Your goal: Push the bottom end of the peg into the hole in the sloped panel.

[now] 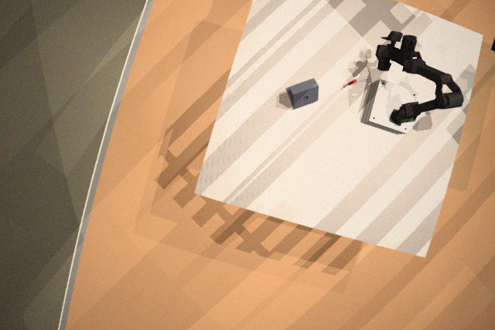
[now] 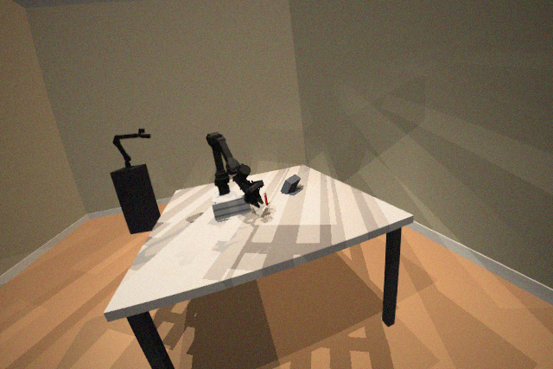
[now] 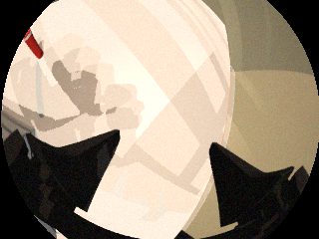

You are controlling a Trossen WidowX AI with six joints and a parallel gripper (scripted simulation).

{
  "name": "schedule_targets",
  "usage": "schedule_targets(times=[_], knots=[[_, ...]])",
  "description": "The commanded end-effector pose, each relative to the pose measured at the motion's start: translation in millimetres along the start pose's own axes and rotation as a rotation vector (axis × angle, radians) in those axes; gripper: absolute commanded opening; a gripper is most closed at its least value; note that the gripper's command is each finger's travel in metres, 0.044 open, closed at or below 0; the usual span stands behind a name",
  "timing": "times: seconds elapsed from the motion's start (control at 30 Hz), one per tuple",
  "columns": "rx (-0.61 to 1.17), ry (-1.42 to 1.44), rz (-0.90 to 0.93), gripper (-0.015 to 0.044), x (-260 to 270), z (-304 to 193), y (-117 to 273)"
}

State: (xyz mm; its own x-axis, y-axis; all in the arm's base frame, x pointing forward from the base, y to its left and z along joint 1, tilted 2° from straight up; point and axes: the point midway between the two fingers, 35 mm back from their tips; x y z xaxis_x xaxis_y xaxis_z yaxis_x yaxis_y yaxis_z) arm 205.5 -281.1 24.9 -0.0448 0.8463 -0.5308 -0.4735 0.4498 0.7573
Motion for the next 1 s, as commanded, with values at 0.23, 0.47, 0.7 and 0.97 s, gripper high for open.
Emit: schedule_targets(times=[0.23, 0.47, 0.7, 0.97], knots=[[0.018, -0.094, 0.091, 0.044, 18.1, 18.6, -2.5], [0.056, -0.188, 0.184, 0.044, 38.5, 37.2, -1.9], [0.112, -0.274, 0.266, 0.044, 59.5, 54.2, 1.8], [0.196, -0.363, 0.342, 0.044, 83.2, 71.6, 9.9]])
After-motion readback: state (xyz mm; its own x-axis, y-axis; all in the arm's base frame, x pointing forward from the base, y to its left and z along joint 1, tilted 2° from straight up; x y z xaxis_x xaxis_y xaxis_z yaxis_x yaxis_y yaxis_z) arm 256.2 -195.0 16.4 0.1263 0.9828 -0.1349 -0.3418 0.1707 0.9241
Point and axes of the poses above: the point midway between the two fingers, 35 mm back from their tips, its own y axis back along the fingers, its own x axis across the jaws, z = x × y, and after that the axes turned 12 degrees about -y, right-handed
